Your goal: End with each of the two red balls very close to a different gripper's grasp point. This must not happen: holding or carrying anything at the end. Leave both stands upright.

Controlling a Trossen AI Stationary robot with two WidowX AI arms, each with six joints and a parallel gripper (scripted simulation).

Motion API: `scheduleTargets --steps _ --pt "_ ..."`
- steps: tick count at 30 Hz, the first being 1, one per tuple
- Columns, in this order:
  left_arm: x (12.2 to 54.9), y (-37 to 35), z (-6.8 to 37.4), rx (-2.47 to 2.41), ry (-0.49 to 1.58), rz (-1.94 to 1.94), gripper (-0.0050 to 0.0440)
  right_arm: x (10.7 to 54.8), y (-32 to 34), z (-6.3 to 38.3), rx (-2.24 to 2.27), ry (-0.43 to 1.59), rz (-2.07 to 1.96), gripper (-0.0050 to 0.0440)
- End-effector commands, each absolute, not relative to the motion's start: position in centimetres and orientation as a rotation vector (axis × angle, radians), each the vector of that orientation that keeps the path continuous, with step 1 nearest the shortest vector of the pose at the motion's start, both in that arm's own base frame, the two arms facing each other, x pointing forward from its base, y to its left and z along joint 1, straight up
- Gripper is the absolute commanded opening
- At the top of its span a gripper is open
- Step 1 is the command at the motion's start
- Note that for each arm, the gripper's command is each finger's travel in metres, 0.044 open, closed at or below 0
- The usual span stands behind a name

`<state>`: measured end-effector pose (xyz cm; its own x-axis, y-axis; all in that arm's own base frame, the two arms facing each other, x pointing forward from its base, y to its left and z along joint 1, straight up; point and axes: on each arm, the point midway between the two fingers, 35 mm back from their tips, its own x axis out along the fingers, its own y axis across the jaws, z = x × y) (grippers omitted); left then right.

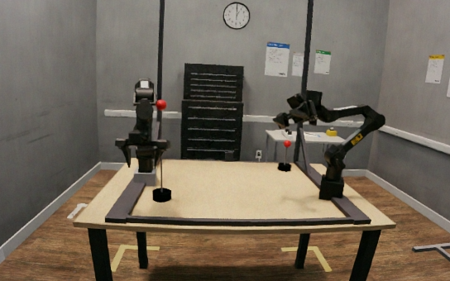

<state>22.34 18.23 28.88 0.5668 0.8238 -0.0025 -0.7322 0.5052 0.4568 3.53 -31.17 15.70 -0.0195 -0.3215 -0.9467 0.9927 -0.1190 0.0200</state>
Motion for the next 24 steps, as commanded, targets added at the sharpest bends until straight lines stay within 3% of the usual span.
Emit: scheduleTargets --steps 1,4,9,15,24 --pt "21.8 16.0 29.2 0.427 0.236 0.875 0.044 4.2 -33.2 21.8 0.947 0.623 -1.512 0.044" --pt "21.7 15.4 29.5 0.426 0.234 0.855 0.044 4.4 -33.3 23.3 0.928 0.563 -1.517 0.044" --pt "21.2 12.3 28.7 0.42 0.277 0.727 0.044 7.0 -30.2 31.1 0.797 0.336 -1.416 0.044" --pt "20.9 8.7 27.6 0.411 0.325 0.574 0.044 8.5 -24.3 37.3 0.64 0.21 -1.277 0.044" --pt "20.7 3.9 25.6 0.401 0.412 0.367 0.044 7.2 -16.3 39.2 0.429 0.263 -1.172 0.044"
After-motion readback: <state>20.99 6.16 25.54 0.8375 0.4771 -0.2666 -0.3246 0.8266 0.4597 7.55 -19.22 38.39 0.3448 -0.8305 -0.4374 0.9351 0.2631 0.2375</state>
